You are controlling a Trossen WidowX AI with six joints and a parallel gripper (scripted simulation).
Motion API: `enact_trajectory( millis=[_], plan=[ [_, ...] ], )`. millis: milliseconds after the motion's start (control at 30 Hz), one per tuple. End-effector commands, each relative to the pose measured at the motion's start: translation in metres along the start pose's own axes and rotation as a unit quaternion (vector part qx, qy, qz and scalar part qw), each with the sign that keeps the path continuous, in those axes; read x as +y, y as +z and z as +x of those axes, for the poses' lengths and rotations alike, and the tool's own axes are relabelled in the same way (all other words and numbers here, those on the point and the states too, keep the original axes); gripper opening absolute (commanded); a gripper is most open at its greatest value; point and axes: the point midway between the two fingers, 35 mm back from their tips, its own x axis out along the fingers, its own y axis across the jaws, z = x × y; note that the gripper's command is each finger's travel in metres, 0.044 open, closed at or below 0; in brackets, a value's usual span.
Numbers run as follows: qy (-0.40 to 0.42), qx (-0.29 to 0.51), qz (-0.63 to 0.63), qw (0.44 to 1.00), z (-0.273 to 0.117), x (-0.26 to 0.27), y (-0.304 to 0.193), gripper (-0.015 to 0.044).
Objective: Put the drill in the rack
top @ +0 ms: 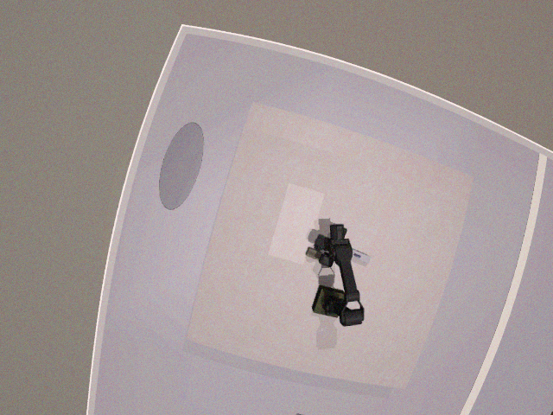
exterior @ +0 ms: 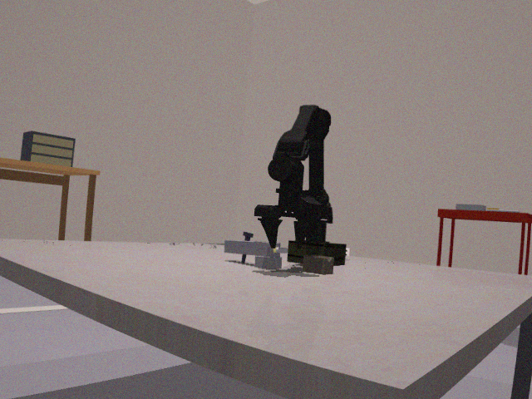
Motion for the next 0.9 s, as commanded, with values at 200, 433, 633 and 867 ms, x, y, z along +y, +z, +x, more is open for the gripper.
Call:
enact_trajectory(
  millis=[200, 433, 633, 867],
  plan=[
    [0.004, 0.002, -0.001, 1.000, 0.018, 0.001, -0.006, 0.0440],
    [0.004, 0.002, -0.001, 1.000, 0.029, 0.002, -0.009, 0.0440],
    [0.004, 0.002, -0.001, 1.000, 0.038, 0.003, -0.012, 0.0440],
    [0.002, 0.001, 0.000, 1.000, 0.037, 0.002, -0.011, 0.0387]
  ],
)
